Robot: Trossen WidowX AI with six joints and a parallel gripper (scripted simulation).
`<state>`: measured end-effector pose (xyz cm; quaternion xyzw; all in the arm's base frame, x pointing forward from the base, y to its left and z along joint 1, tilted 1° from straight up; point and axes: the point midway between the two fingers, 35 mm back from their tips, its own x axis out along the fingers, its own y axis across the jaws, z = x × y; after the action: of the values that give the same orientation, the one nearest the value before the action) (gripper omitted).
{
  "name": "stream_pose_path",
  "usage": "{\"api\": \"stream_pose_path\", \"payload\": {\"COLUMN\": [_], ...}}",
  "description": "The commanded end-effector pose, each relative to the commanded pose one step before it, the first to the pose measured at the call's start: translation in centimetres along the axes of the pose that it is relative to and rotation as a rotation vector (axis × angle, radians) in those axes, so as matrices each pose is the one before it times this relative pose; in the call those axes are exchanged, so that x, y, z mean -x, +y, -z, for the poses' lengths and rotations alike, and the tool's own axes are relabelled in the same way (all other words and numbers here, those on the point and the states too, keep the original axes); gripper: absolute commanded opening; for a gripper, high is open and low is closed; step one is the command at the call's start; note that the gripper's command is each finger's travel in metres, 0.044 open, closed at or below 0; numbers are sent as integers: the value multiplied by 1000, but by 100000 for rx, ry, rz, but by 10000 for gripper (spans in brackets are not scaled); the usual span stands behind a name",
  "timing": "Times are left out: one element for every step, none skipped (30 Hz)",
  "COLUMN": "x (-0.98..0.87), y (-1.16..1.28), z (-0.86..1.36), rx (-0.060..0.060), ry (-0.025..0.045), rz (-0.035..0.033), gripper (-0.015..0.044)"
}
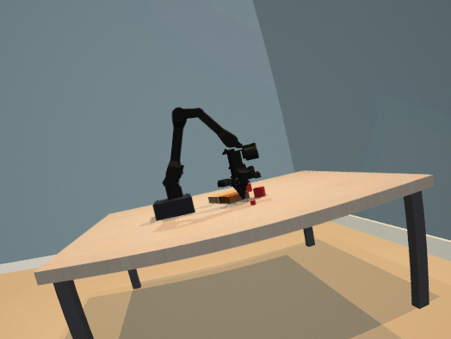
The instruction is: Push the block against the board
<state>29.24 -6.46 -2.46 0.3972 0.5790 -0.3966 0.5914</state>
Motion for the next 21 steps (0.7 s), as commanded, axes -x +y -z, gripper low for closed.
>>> {"api": "stream_pose_path", "payload": {"x": [-213,0,0,0,0,-1,-1,-1,-1,-1,-2,-2,-2,-2,-3,-3,-2,504,863,1460,1483], "y": [61,6,5,4,3,2,1,0,-1,-2,-3,-4,-5,-6,-7,-8,-8,4,56,44,-19], "z": [-489,-163,-163,-164,-164,-164,-164,-165,-165,-165,-165,-166,-166,-166,-166,-166,-137,326,-51,-45,7], "rx": [293,0,0,0,0,0,0,0,0,0,0,0,0,0,0,0,0,-288,51,84,84], "ry": [763,-12,-12,-12,-12,-12,-12,-12,-12,-12,-12,-12,-12,-12,-12,-12,-10,-638,110,187,191], "rz": [364,0,0,0,0,1,1,1,1,1,1,1,1,1,1,2,1,-308,45,79,84], "gripper": [0,0,0,0,0,0,0,0,0,0,0,0,0,0,0,0,0,0,0,0,0]}}
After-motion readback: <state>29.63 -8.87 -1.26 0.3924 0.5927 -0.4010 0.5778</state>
